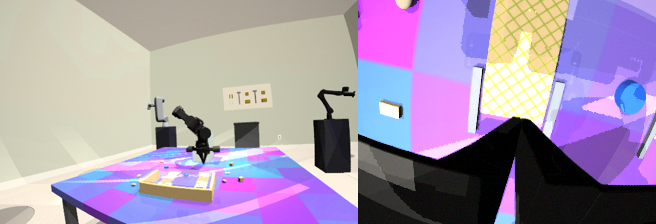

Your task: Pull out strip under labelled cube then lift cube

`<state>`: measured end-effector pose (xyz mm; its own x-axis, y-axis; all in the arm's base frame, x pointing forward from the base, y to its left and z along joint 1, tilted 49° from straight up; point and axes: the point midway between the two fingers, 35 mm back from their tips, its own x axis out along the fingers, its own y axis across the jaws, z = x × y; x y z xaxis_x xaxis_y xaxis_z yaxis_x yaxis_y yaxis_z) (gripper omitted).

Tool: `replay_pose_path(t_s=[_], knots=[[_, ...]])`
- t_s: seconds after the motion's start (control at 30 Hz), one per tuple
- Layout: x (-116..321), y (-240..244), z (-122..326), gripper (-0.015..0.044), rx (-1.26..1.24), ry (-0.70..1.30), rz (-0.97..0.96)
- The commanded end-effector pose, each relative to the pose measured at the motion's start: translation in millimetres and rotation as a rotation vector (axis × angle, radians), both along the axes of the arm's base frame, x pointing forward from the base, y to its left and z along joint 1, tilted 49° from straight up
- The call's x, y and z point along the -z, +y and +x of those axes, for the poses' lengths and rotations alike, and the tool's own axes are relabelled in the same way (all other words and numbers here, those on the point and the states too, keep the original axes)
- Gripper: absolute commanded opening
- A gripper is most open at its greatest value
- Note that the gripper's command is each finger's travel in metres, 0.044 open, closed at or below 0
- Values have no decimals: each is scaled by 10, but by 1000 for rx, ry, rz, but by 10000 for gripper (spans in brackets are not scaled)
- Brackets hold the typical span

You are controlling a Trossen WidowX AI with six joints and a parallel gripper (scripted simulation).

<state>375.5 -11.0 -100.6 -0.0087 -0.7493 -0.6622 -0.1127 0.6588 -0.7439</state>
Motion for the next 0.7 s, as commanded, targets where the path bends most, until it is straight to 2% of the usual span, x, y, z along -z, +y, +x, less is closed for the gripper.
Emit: replay_pose_path(t_s=[0.0, 0.67], knots=[[39, -39, 16, 0, 5, -2, 3], [267, -281, 9, 0, 5, -2, 2]])
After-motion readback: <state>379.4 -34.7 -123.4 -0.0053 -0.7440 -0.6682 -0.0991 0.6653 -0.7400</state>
